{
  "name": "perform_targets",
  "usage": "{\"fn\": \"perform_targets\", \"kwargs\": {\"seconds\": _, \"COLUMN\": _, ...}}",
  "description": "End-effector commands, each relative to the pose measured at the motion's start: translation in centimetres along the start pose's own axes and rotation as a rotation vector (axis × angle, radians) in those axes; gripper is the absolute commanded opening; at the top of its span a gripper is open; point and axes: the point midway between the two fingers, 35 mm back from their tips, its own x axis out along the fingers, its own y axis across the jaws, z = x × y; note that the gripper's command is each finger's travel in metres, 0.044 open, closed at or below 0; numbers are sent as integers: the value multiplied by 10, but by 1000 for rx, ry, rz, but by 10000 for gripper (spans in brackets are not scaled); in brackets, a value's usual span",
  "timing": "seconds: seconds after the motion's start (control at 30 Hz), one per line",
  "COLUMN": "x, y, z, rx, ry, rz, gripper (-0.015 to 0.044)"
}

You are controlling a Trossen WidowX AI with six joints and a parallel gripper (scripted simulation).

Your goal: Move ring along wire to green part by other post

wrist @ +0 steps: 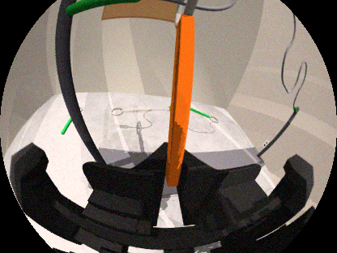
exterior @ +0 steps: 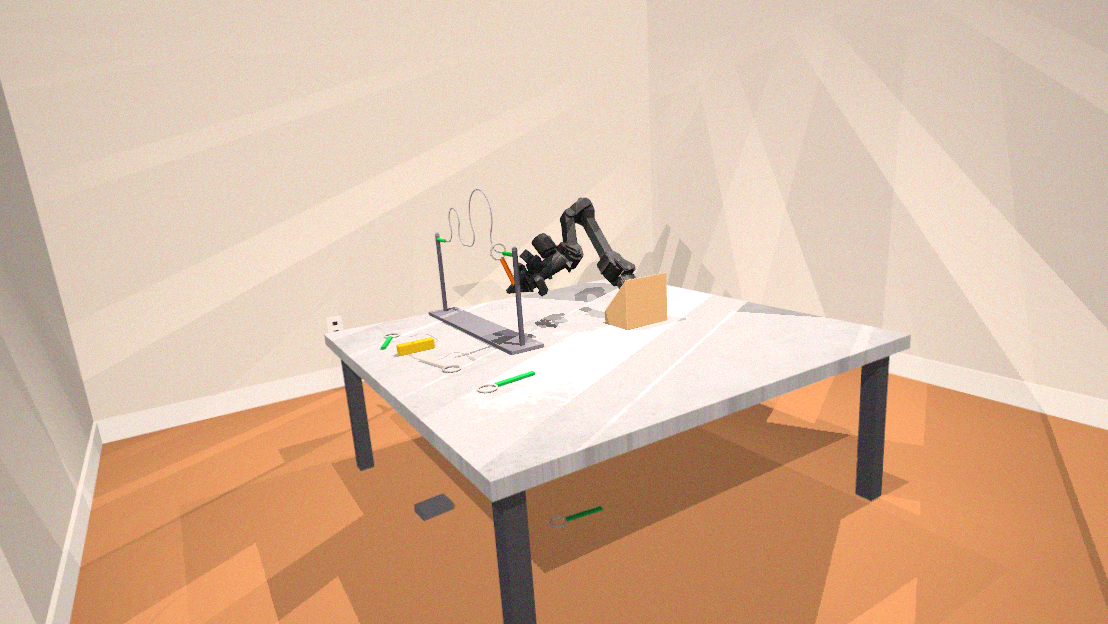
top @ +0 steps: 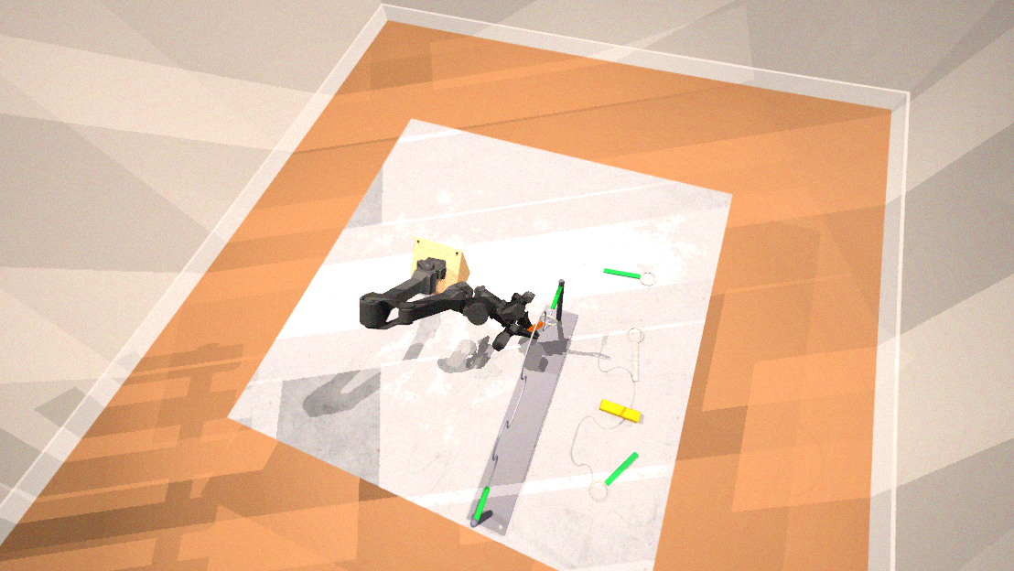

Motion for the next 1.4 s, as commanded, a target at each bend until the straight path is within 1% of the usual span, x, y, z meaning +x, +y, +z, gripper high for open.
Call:
{"fn": "perform_targets", "kwargs": {"seconds": 0.0, "x": -1, "y": 11, "z": -1, "rx": 31, "ry": 8, "rz": 20, "gripper": -150}}
{"fn": "perform_targets", "kwargs": {"seconds": 1.37, "x": -9, "y": 57, "z": 2, "rx": 73, "ry": 10, "rz": 40, "gripper": -150}}
